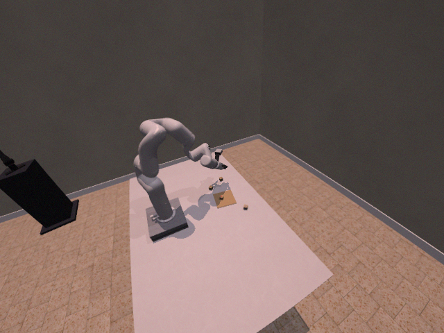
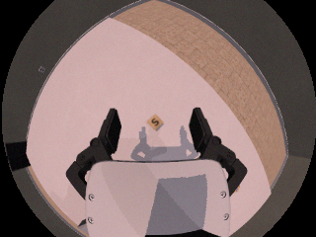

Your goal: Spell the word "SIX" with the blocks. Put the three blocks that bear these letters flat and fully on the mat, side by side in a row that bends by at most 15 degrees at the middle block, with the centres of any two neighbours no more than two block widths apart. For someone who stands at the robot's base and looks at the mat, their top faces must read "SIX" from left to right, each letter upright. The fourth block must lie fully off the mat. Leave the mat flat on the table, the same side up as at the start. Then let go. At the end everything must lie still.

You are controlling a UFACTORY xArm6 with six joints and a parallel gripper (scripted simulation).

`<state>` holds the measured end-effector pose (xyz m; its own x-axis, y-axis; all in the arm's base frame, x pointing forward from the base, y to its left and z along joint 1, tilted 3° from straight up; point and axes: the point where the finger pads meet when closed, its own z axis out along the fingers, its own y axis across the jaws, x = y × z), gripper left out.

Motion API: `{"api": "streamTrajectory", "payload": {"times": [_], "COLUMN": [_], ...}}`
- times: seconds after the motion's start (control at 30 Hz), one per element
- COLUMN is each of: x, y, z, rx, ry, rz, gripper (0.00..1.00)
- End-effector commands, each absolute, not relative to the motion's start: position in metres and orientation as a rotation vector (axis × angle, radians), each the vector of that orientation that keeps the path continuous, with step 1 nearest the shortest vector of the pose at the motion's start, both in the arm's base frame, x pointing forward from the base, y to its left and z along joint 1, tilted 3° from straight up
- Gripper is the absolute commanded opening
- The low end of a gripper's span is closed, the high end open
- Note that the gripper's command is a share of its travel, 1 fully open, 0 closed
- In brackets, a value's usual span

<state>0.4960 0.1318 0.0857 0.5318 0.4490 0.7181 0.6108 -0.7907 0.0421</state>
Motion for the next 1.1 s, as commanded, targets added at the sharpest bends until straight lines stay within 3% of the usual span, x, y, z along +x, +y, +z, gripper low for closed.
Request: {"api": "streamTrajectory", "payload": {"times": [0.0, 0.13, 0.23, 0.47, 1.07], "x": [0.497, 0.490, 0.438, 0.384, 0.377], "y": [0.132, 0.130, 0.111, 0.095, 0.093], "z": [0.087, 0.088, 0.090, 0.085, 0.084], "rx": [-2.554, -2.554, -2.554, -2.554, -2.554], "ry": [-0.898, -0.898, -0.899, -0.899, -0.899], "rz": [-1.110, -1.110, -1.108, -1.109, -1.110], "gripper": [1.00, 1.00, 1.00, 1.00, 1.00]}}
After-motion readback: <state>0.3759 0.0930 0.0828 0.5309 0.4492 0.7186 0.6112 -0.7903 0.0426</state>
